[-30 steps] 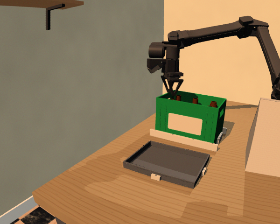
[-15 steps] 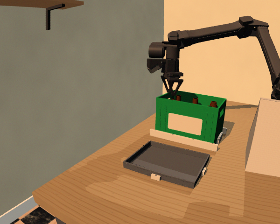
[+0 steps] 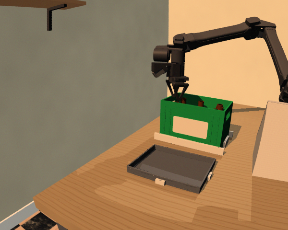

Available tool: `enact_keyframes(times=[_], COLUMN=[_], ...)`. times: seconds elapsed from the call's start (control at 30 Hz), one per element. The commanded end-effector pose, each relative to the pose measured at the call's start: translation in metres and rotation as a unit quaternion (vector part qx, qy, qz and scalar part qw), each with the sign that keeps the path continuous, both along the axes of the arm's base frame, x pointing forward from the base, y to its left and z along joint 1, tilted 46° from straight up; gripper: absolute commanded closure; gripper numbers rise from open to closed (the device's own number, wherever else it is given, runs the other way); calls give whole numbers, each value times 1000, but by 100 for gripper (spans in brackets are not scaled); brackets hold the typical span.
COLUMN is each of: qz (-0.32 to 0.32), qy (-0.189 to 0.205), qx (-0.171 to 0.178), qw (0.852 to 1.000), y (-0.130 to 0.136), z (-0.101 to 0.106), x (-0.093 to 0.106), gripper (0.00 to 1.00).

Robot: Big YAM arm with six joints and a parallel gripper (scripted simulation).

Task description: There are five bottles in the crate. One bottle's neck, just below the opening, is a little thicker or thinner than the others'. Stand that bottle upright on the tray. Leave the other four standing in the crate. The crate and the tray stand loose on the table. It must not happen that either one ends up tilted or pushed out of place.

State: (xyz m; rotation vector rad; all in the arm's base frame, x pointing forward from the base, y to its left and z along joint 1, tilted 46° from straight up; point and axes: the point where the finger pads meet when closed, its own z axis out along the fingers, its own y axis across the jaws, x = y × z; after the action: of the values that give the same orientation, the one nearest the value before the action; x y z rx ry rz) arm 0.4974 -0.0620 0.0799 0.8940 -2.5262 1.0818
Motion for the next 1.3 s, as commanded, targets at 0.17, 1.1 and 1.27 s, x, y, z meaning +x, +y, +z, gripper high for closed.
enact_keyframes(times=[0.17, 1.1, 1.27], qz=[-6, -6, -6], qy=[11, 6, 8], qx=[-3, -3, -3], qw=[1000, 1000, 1000], y=[-18, -36, -37], z=[-17, -32, -33], x=[1, 4, 2], gripper=[39, 39, 39])
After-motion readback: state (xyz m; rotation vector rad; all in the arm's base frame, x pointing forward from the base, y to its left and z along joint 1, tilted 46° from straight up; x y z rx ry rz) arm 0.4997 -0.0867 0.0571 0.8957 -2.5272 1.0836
